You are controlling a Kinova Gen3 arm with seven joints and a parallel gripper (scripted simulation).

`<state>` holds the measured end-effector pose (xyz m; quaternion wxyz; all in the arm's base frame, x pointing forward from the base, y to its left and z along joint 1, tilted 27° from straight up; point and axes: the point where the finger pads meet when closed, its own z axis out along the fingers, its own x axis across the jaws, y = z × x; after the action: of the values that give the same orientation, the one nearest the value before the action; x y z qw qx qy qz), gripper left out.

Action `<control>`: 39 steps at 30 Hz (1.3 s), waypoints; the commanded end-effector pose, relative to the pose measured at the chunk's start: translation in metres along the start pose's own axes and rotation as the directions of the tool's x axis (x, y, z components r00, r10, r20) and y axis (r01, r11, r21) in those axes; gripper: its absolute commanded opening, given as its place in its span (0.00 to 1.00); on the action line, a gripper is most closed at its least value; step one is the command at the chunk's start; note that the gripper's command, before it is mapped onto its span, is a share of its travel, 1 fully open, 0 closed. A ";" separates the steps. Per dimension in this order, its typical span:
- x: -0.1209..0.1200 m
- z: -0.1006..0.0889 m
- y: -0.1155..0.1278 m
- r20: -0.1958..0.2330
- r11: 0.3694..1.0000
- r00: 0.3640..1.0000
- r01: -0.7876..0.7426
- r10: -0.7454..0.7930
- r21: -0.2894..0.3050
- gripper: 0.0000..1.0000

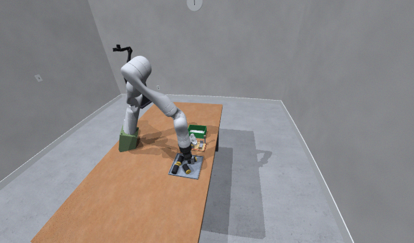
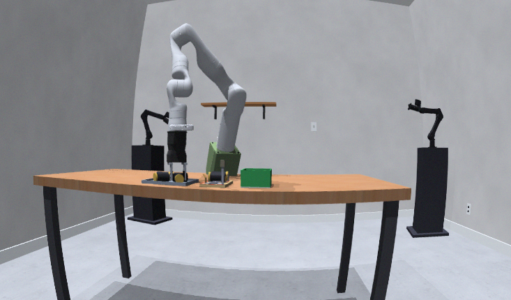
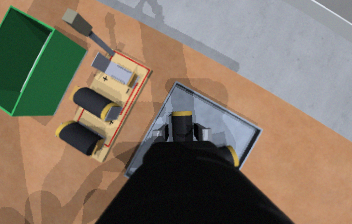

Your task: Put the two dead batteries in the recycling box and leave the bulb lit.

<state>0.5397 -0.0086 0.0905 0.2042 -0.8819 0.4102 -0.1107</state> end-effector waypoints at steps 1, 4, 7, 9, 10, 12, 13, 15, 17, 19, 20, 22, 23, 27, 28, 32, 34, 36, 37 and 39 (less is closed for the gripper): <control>-0.002 0.002 -0.002 0.004 1.000 1.000 0.004 -0.004 0.000 0.90; -0.002 0.002 -0.002 0.004 1.000 1.000 0.004 -0.004 0.000 0.90; -0.002 0.002 -0.002 0.004 1.000 1.000 0.004 -0.004 0.000 0.90; -0.002 0.002 -0.002 0.004 1.000 1.000 0.004 -0.004 0.000 0.57; -0.002 0.002 -0.002 0.004 1.000 1.000 0.004 -0.004 0.000 0.57; -0.002 0.002 -0.002 0.004 1.000 1.000 0.004 -0.004 0.000 0.57; -0.002 0.002 -0.002 0.004 1.000 1.000 0.004 -0.004 0.000 0.57; -0.002 0.002 -0.002 0.004 1.000 1.000 0.004 -0.004 0.000 0.57; -0.002 0.002 -0.002 0.004 1.000 1.000 0.004 -0.004 0.000 0.57; -0.002 0.002 -0.002 0.004 1.000 1.000 0.004 -0.004 0.000 0.57; -0.002 0.002 -0.002 0.004 1.000 1.000 0.004 -0.004 0.000 0.57; -0.002 0.002 -0.002 0.004 1.000 1.000 0.004 -0.004 0.000 0.57; -0.002 0.002 -0.002 0.004 1.000 1.000 0.004 -0.004 0.000 0.57; -0.002 0.002 -0.002 0.004 1.000 1.000 0.004 -0.004 0.000 0.57; -0.002 0.002 -0.002 0.004 1.000 1.000 0.004 -0.004 0.000 0.57; -0.002 0.002 -0.002 0.004 1.000 1.000 0.004 -0.004 0.000 0.57; -0.002 0.002 -0.002 0.004 1.000 1.000 0.004 -0.004 0.000 0.57; -0.002 0.002 -0.002 0.004 1.000 1.000 0.004 -0.004 0.000 0.57; -0.002 0.002 -0.002 0.004 1.000 1.000 0.004 -0.004 0.000 0.57; -0.002 0.002 -0.002 0.004 1.000 1.000 0.004 -0.004 0.000 0.57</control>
<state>0.5397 -0.0050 0.0886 0.2049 -0.8829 0.4082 -0.1088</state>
